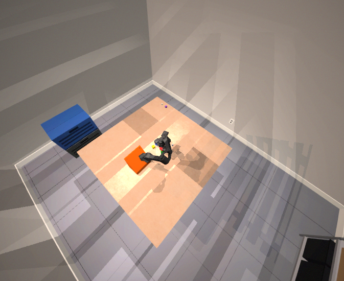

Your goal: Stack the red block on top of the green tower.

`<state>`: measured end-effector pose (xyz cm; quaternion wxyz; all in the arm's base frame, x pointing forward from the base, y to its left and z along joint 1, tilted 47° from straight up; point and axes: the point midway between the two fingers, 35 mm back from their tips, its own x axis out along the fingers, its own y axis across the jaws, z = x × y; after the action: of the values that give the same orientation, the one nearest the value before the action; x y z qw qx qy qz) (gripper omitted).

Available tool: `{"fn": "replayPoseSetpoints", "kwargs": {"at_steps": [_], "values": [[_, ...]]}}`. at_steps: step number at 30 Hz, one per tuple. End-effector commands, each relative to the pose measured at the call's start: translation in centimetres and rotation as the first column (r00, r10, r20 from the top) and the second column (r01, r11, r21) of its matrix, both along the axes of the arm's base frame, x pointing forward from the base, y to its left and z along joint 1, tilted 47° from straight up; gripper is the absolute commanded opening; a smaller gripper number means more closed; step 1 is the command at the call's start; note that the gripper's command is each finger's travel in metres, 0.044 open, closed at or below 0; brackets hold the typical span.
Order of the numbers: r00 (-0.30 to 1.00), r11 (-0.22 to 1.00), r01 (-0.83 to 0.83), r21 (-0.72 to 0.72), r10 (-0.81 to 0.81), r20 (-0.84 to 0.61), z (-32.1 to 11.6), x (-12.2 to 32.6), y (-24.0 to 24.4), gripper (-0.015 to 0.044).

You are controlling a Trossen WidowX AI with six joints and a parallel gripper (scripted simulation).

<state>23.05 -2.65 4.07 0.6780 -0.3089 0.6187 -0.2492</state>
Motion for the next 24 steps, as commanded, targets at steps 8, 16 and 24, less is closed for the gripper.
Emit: {"fn": "replayPoseSetpoints", "kwargs": {"at_steps": [8, 16, 24], "values": [[1.000, 1.000, -0.003, -0.003, 0.003, -0.001, -0.03, 0.04, -0.06, 0.0000], [1.000, 1.000, -0.001, 0.000, 0.001, 0.000, -0.03, 0.01, -0.01, 0.0131], [1.000, 1.000, -0.001, 0.000, 0.001, 0.000, -0.03, 0.01, -0.01, 0.0341]]}}
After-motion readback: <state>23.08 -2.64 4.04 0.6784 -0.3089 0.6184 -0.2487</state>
